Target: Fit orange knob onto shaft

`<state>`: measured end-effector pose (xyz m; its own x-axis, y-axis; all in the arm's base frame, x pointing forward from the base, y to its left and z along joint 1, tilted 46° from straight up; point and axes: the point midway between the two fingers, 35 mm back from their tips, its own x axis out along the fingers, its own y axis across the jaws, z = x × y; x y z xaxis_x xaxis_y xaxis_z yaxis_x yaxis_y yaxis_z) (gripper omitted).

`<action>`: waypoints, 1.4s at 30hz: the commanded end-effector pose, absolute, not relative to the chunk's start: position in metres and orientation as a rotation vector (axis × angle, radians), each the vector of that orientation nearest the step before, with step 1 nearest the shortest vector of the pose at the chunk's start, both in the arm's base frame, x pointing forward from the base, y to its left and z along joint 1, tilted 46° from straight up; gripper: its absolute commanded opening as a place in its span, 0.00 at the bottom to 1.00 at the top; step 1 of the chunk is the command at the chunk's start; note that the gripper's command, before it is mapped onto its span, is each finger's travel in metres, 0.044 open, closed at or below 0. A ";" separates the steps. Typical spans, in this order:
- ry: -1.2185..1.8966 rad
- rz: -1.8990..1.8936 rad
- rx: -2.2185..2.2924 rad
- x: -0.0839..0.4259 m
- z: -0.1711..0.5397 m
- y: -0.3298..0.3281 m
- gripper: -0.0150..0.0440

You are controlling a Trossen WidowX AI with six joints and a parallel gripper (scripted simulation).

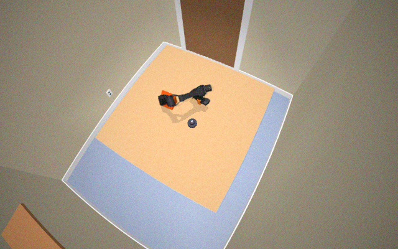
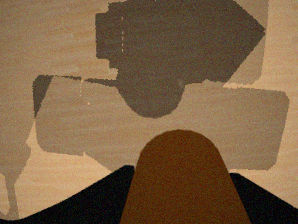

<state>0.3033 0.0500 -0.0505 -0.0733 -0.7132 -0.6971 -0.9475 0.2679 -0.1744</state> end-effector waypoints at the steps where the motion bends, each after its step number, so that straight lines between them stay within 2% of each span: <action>1: 1.838 0.429 -1.499 0.306 -0.042 0.062 0.25; 23: 1.842 0.425 -1.500 0.312 0.005 0.107 0.25; 42: 1.830 0.443 -1.494 0.323 0.035 0.059 0.25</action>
